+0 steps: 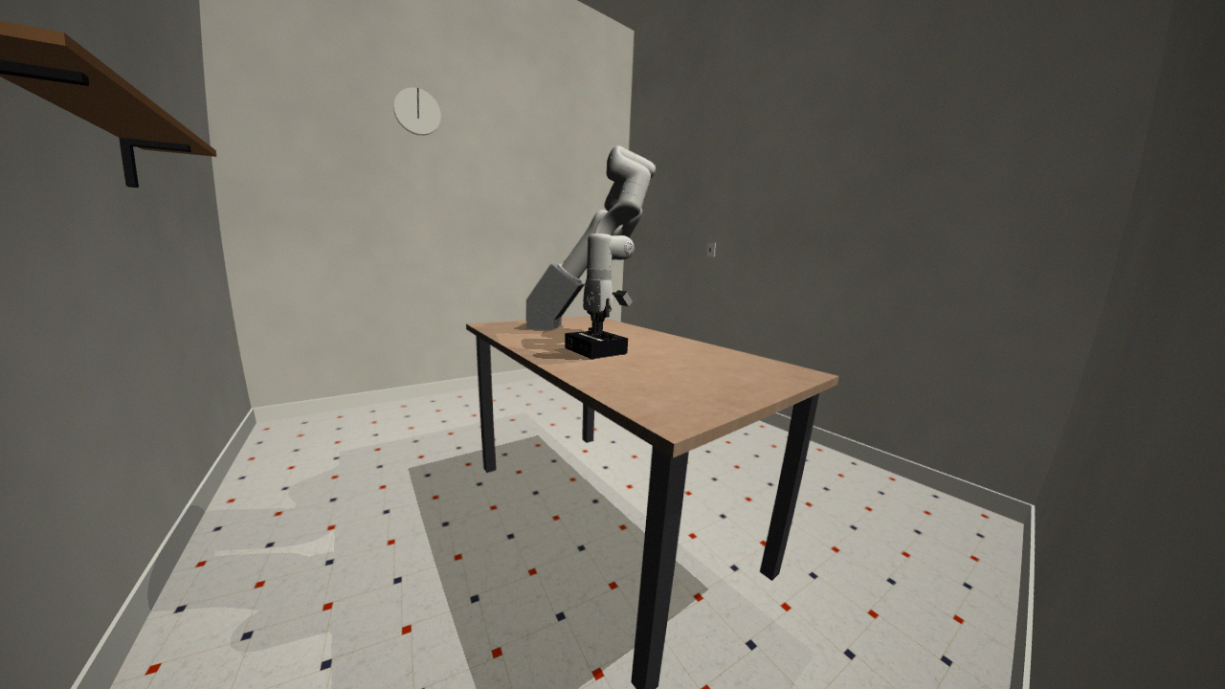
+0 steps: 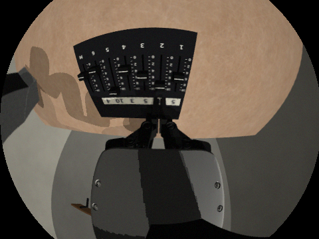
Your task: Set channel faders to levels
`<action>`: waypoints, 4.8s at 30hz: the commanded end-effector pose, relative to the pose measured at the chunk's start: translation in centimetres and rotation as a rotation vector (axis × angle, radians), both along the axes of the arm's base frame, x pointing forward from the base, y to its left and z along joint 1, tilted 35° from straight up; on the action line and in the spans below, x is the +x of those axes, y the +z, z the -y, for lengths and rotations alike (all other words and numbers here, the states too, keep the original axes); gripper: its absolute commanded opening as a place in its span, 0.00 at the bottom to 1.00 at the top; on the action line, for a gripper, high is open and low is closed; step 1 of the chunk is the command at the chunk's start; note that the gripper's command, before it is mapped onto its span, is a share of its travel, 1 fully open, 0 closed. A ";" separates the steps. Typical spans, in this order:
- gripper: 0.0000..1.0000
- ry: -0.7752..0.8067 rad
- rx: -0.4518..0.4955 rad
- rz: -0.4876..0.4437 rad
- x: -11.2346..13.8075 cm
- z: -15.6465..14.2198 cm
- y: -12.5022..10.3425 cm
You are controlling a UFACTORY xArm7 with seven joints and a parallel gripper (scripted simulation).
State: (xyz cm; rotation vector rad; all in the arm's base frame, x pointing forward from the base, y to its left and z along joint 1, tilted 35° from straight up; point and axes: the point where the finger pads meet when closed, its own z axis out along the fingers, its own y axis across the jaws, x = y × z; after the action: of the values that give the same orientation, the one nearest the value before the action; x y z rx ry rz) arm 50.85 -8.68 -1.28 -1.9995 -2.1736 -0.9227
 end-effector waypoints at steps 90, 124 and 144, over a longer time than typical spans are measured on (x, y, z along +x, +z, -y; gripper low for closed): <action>0.00 -0.003 -0.002 0.002 0.3 -1.2 -0.5; 0.00 -0.003 -0.002 0.002 0.1 -2.4 0.1; 0.00 -0.003 -0.002 0.002 0.1 -2.5 0.1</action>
State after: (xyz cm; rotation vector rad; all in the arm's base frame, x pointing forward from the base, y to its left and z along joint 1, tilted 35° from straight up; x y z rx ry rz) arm 50.88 -6.03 -1.27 -2.0002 -2.1737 -0.9225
